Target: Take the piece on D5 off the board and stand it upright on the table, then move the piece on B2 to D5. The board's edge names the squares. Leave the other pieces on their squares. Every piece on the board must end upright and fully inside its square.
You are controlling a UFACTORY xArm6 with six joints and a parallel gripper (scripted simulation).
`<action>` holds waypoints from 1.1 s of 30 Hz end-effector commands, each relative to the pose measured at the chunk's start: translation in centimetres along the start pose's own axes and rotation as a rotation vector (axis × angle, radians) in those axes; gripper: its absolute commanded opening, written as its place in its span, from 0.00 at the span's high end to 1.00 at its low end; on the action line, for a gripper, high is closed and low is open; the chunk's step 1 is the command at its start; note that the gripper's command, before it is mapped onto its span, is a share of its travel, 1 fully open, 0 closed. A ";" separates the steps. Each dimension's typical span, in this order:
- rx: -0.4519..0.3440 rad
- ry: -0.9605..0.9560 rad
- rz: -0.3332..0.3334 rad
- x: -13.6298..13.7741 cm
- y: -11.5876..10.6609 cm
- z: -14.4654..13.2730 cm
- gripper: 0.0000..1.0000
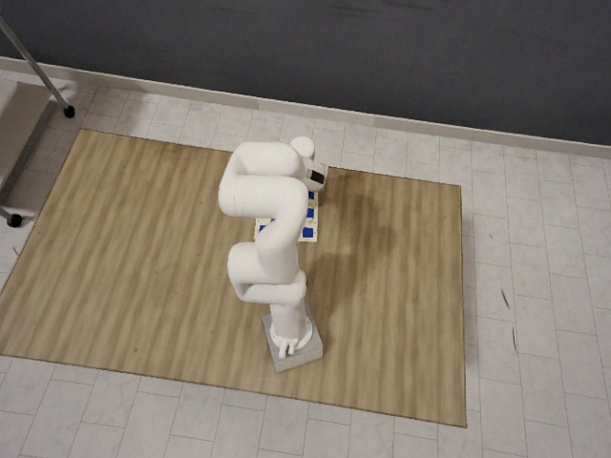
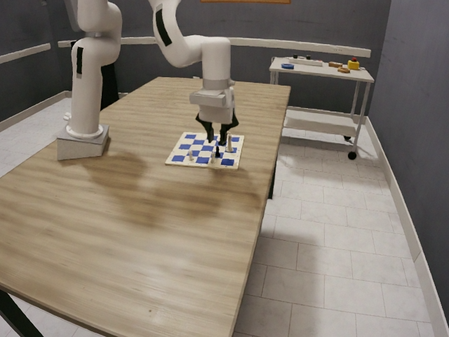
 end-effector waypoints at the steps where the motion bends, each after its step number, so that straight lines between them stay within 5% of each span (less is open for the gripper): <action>1: -0.001 0.000 0.003 -0.1 0.3 0.0 0.65; 33: -0.001 0.000 0.003 -0.1 0.7 0.0 0.65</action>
Point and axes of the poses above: the point where the finger pads meet when closed, its own y axis out along the fingers, its own x axis across the jaws, z = x × y, the point moved 7 cm from there along -y, back along the fingers, and after that the axes turned 12 degrees about y, right-handed, at the moved point
